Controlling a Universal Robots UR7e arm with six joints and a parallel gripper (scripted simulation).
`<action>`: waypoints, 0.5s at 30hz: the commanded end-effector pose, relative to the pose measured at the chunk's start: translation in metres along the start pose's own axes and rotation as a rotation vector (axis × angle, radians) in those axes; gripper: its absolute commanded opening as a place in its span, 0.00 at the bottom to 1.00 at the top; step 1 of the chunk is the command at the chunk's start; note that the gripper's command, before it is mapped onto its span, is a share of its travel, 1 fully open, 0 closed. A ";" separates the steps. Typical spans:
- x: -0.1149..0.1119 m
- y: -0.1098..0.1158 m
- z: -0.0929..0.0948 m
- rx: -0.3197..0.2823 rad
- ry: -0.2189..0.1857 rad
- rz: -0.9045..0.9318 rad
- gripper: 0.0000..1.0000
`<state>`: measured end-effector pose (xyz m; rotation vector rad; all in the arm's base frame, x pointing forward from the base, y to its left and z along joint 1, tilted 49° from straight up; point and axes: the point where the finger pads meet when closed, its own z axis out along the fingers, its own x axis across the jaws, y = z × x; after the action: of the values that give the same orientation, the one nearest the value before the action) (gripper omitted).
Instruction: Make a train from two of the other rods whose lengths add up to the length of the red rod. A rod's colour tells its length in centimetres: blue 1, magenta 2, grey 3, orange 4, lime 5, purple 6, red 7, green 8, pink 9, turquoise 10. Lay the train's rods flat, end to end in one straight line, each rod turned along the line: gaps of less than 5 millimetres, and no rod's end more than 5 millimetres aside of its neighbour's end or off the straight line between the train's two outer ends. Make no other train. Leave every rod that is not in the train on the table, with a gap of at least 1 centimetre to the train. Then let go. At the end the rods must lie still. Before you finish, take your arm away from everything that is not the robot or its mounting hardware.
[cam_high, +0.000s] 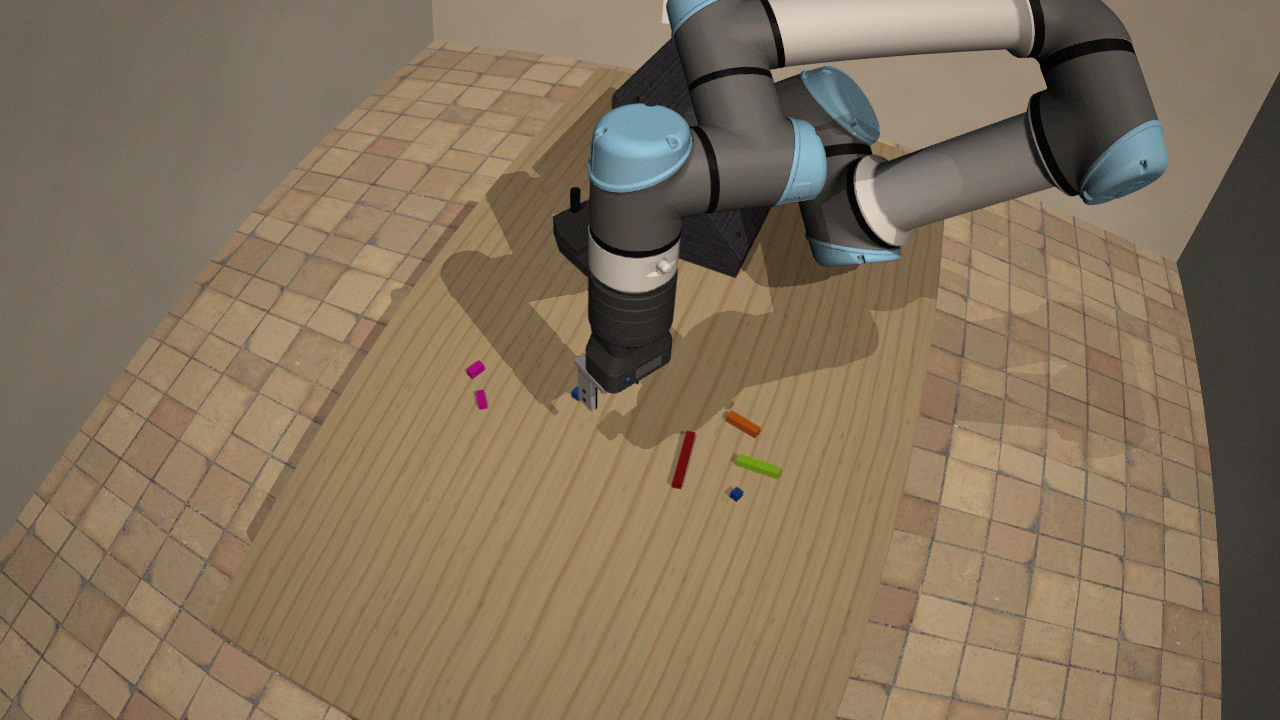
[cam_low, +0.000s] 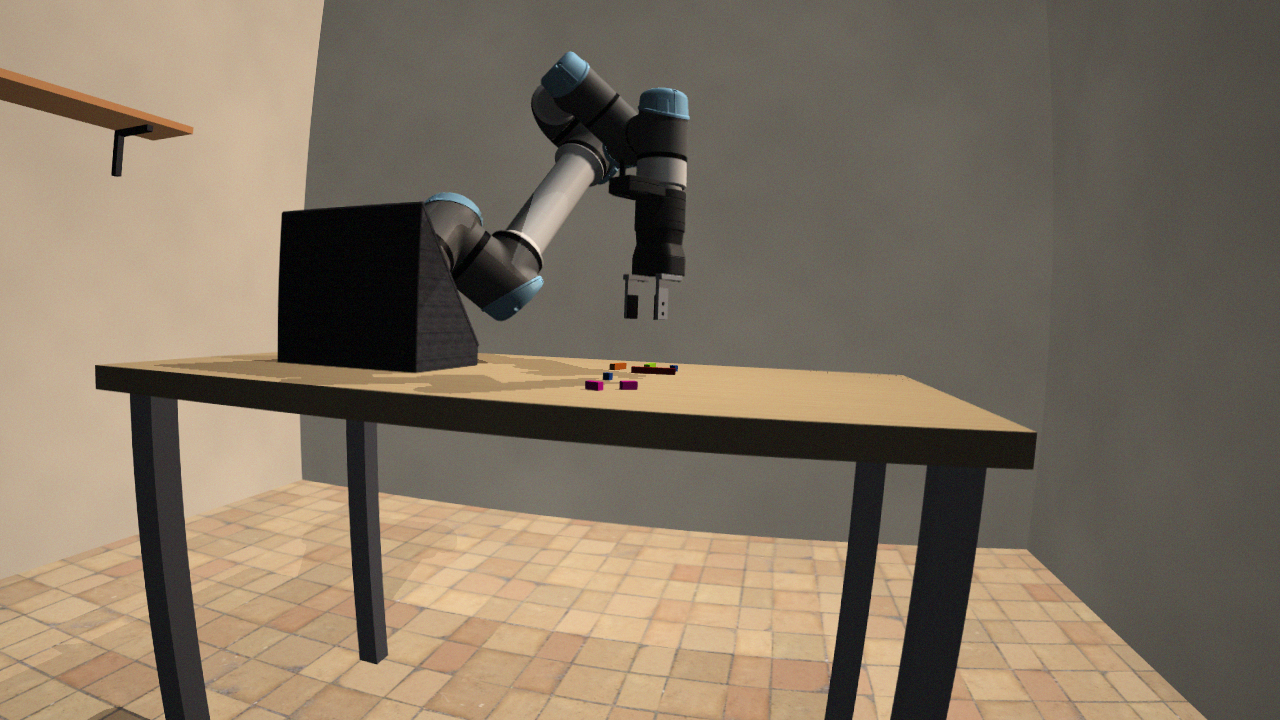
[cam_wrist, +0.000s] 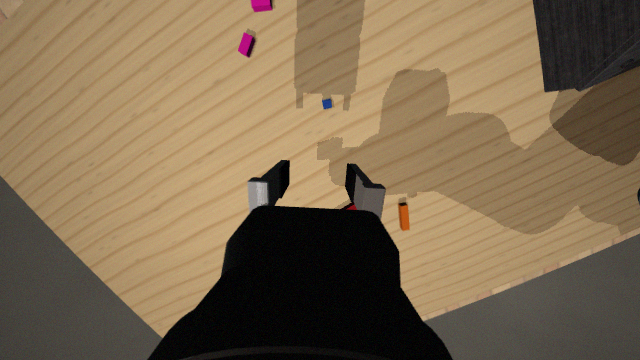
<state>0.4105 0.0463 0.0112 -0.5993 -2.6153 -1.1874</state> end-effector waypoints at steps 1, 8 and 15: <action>-0.012 -0.011 0.001 0.007 -0.003 0.128 1.00; -0.033 -0.036 0.004 0.006 -0.004 0.386 1.00; -0.054 -0.062 0.010 0.005 -0.004 0.651 1.00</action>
<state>0.4271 0.0098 -0.0420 -1.1924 -2.2360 -1.0073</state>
